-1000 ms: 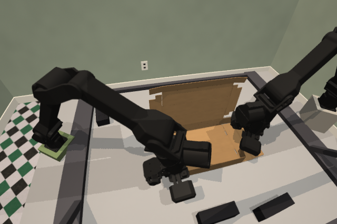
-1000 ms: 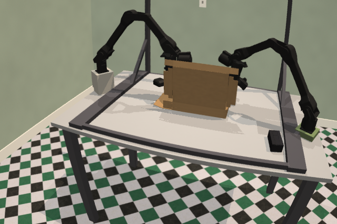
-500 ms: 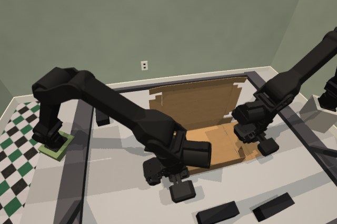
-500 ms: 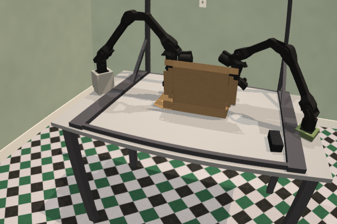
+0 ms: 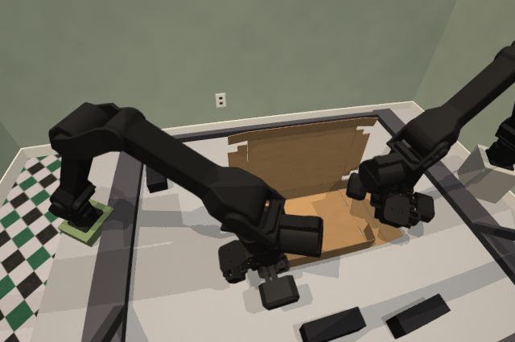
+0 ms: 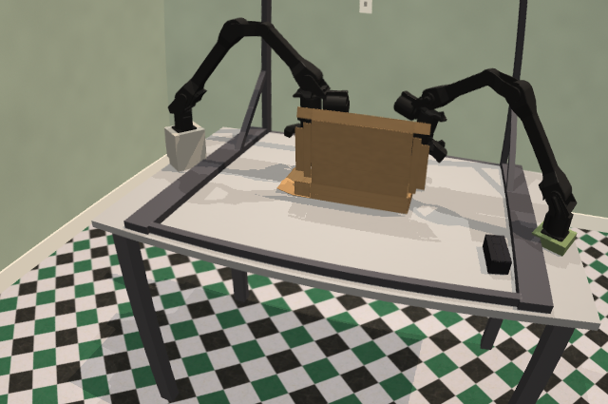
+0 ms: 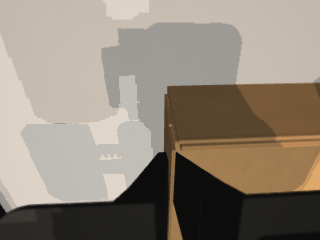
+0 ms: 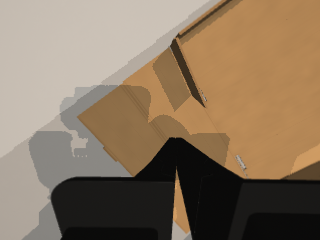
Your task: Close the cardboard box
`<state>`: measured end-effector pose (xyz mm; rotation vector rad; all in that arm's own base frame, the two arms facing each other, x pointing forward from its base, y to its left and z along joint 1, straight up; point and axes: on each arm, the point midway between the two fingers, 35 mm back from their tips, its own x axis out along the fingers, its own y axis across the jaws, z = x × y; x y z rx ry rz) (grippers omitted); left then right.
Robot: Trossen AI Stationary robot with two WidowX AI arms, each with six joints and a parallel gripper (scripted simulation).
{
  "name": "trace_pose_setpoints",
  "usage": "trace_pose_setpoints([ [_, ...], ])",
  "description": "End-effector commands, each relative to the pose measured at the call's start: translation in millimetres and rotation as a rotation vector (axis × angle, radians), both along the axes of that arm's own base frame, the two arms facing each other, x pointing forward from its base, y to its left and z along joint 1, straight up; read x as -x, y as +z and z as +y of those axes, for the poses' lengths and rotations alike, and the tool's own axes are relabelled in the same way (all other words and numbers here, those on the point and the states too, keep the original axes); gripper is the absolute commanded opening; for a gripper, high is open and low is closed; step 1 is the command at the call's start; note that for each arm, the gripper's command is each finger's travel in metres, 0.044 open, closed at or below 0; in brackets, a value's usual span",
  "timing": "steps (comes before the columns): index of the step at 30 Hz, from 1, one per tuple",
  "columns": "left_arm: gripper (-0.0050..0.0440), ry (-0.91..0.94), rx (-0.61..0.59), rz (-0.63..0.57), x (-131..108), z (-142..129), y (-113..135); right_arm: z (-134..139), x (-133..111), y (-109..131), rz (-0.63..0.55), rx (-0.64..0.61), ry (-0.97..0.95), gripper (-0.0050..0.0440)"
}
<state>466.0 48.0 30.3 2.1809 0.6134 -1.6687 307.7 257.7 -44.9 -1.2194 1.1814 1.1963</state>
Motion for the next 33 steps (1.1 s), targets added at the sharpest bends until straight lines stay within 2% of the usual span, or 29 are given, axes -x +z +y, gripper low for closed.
trace_pose_setpoints([
  [1,0.0,-0.004,0.0,-0.033,-4.4,-0.4,12.9,6.2,-5.5,14.3,-0.017,-0.015,0.221,0.0],
  [7,0.0,-0.004,0.0,-0.033,-4.4,-0.4,12.9,6.6,-4.3,16.8,-0.011,0.0,0.557,0.0],
  [16,0.0,-0.004,0.0,-0.033,-4.4,-0.4,12.9,6.7,-4.1,17.0,-0.01,0.002,0.608,0.0],
  [19,0.0,-0.004,0.0,-0.033,-4.4,-0.4,12.9,6.5,-3.9,27.1,-0.01,0.002,0.608,0.0],
  [33,0.0,-0.004,0.0,-0.033,-4.4,-0.4,12.9,6.5,-3.9,27.3,-0.01,0.002,0.608,0.0],
])
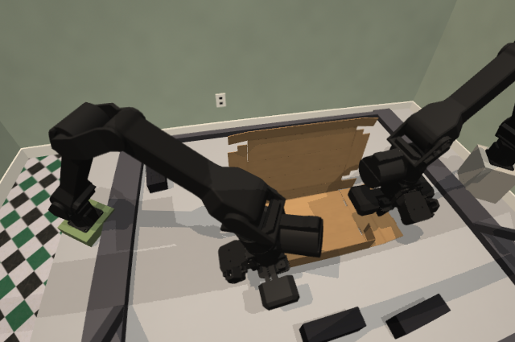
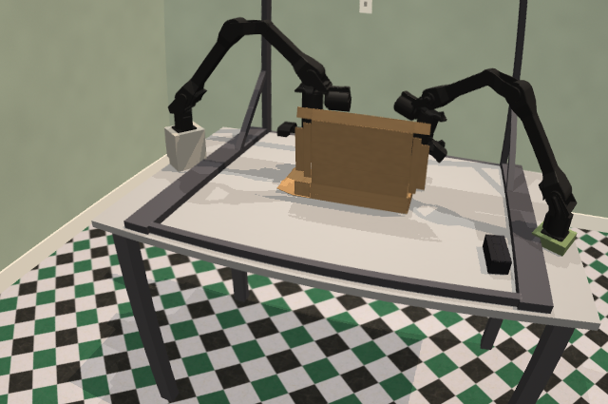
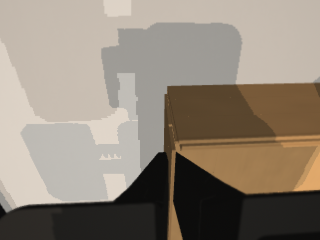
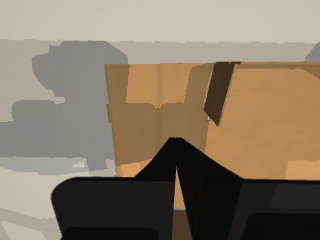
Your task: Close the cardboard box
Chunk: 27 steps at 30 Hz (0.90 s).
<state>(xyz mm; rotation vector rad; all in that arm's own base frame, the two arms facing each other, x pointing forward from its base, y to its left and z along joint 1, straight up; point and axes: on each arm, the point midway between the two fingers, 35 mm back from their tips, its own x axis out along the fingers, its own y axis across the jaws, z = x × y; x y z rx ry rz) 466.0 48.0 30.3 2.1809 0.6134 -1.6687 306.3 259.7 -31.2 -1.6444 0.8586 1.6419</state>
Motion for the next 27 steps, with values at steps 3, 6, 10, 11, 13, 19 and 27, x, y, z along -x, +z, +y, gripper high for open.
trace_pose_setpoints([
  [3,0.0,-0.004,0.0,-0.033,-4.4,-0.4,12.9,3.7,-6.3,10.0,-0.035,-0.036,-0.029,0.0069],
  [6,0.0,-0.004,0.0,-0.033,-4.4,-0.4,12.9,3.0,-8.9,4.4,-0.058,-0.075,-0.11,0.0141],
  [10,0.0,-0.004,0.0,-0.033,-4.4,-0.4,12.9,3.0,-10.5,-0.2,-0.08,-0.116,-0.189,0.0147],
  [11,0.0,-0.004,0.0,-0.033,-4.4,-0.4,12.9,2.9,-11.2,-2.4,-0.09,-0.138,-0.231,0.0147],
  [13,0.0,-0.004,0.0,-0.033,-4.4,-0.4,12.9,2.4,-12.3,-6.3,-0.108,-0.184,-0.313,0.0147],
  [19,0.0,-0.004,0.0,-0.033,-4.4,-0.4,12.9,-1.4,-12.1,-14.2,-0.137,-0.308,-0.528,0.0147],
  [27,0.0,-0.004,0.0,-0.033,-4.4,-0.4,12.9,-5.8,-10.5,-17.0,-0.149,-0.436,-0.718,0.0147],
])
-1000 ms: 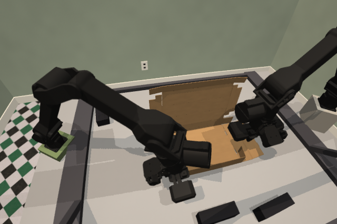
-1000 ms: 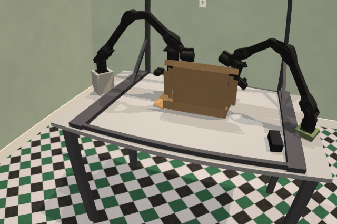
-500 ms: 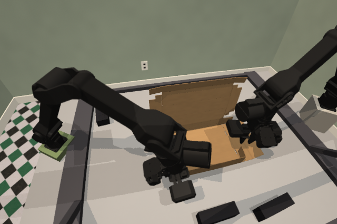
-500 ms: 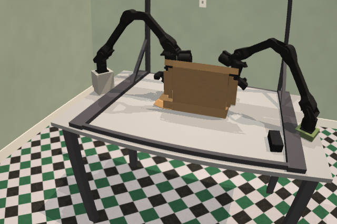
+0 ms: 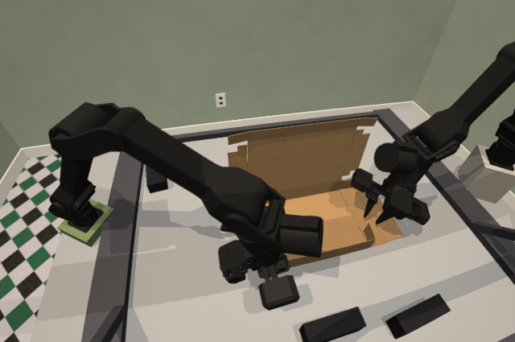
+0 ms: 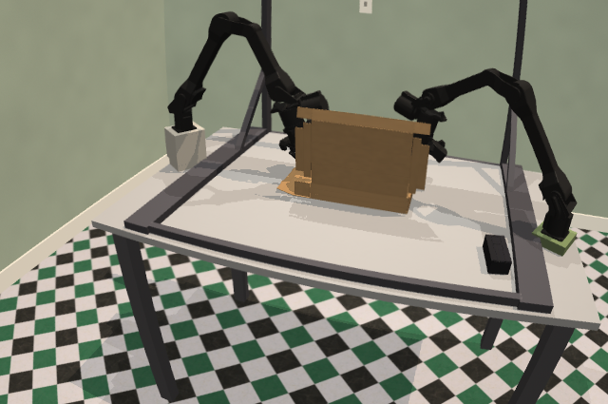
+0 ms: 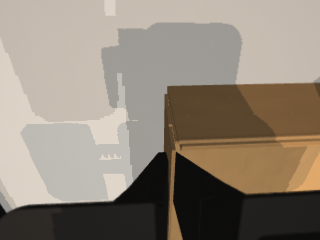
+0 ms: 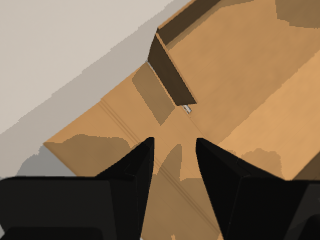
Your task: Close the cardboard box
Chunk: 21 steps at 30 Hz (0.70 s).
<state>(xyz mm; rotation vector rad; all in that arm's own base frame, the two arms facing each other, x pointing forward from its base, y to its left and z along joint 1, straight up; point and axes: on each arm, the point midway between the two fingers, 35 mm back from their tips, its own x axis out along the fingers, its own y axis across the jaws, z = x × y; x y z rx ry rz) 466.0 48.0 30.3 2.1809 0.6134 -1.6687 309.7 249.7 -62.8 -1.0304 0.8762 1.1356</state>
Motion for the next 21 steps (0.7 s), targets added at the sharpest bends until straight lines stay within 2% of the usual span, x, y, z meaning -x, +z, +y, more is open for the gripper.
trace_pose_setpoints([
  [1,0.0,-0.004,0.0,-0.033,-4.4,-0.4,12.9,4.3,-8.0,15.4,-0.063,-0.093,-0.078,0.0147],
  [14,0.0,-0.004,0.0,-0.033,-4.4,-0.4,12.9,-16.4,6.3,23.7,-0.051,-0.419,-0.451,0.0147],
  [17,0.0,-0.004,0.0,-0.033,-4.4,-0.4,12.9,-22.8,5.0,24.0,-0.052,-0.439,-0.484,0.0147],
  [19,0.0,-0.004,0.0,-0.033,-4.4,-0.4,12.9,-40.5,-1.5,25.6,-0.066,-0.487,-0.561,0.0147],
  [21,0.0,-0.004,0.0,-0.033,-4.4,-0.4,12.9,-72.1,-11.7,22.3,-0.083,-0.513,-0.662,0.0147],
])
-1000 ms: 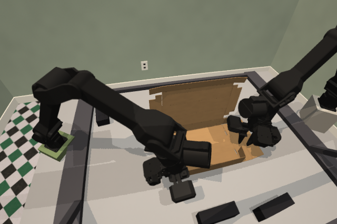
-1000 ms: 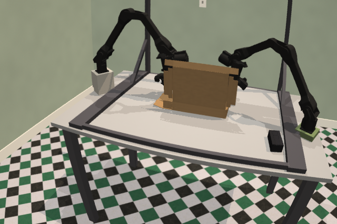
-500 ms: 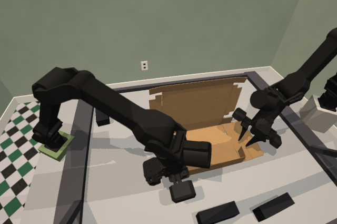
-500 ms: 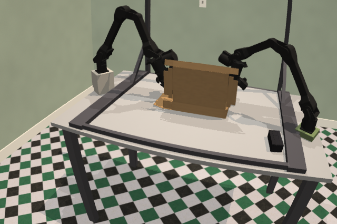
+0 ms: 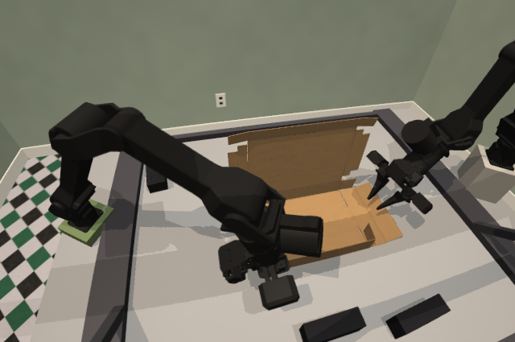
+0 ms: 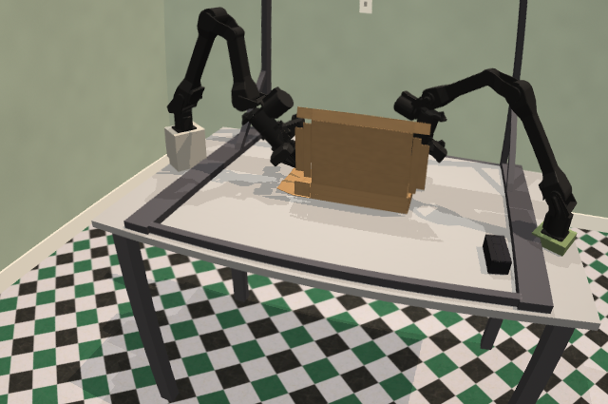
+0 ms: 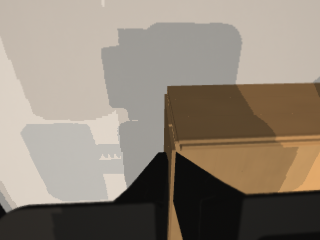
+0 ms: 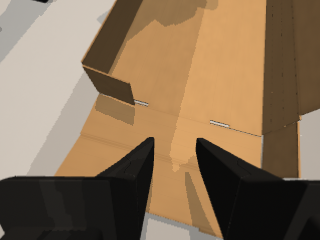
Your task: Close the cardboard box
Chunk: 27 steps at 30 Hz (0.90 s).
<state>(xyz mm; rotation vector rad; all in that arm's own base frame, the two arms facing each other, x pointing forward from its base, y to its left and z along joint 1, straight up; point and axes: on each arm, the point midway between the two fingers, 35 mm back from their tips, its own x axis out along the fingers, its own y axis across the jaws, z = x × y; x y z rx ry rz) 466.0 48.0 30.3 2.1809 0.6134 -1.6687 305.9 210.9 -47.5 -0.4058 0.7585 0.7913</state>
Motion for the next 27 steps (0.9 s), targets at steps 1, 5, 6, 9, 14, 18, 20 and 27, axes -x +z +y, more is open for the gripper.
trace_pose_setpoints([
  [1,0.0,-0.004,0.0,-0.033,-4.4,-0.4,12.9,-47.2,-19.0,5.8,-0.032,-0.067,-0.171,0.0147],
  [5,0.0,-0.004,0.0,-0.033,-4.4,-0.4,12.9,-79.5,-24.6,3.2,-0.036,-0.091,-0.273,0.0147],
  [6,0.0,-0.004,0.0,-0.033,-4.4,-0.4,12.9,-81.7,-24.9,3.0,-0.037,-0.093,-0.28,0.0147],
  [9,0.0,-0.004,0.0,-0.033,-4.4,-0.4,12.9,-82.2,-25.0,1.5,-0.037,-0.093,-0.282,0.0147],
  [14,0.0,-0.004,0.0,-0.033,-4.4,-0.4,12.9,-82.1,-25.2,-11.6,-0.036,-0.093,-0.282,0.0147],
  [18,0.0,-0.004,0.0,-0.033,-4.4,-0.4,12.9,-82.2,-24.9,-19.2,-0.036,-0.093,-0.282,0.0147],
  [20,0.0,-0.004,0.0,-0.033,-4.4,-0.4,12.9,-82.2,-24.9,-19.2,-0.036,-0.093,-0.282,0.0147],
  [27,0.0,-0.004,0.0,-0.033,-4.4,-0.4,12.9,-82.2,-24.9,-19.2,-0.036,-0.093,-0.282,0.0147],
])
